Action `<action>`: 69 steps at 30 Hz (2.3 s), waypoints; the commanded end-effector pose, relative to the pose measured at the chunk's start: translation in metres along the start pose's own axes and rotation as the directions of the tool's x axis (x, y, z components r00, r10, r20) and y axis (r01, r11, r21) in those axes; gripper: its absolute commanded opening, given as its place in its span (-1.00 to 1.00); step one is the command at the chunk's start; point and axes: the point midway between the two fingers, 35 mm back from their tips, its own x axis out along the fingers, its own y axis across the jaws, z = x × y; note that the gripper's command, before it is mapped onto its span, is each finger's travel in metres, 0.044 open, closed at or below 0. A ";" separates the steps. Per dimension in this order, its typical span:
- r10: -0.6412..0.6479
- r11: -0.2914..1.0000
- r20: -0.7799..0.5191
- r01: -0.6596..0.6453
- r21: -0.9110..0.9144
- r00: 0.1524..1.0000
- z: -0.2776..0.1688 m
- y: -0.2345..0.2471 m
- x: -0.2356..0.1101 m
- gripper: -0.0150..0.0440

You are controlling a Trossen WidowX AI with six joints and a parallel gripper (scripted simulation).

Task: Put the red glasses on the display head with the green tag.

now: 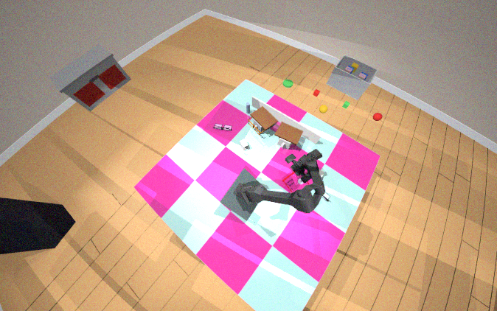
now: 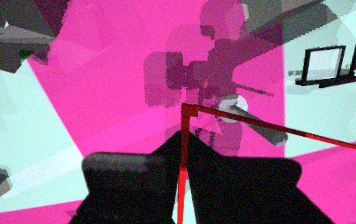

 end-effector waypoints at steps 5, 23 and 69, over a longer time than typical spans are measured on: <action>-0.002 1.000 -0.003 0.002 0.003 1.000 -0.006 0.001 0.000 -0.49; -0.002 1.000 -0.003 0.002 0.002 1.000 -0.014 0.003 0.000 -0.49; 0.001 1.000 -0.003 -0.001 0.003 1.000 0.000 0.003 -0.060 -0.49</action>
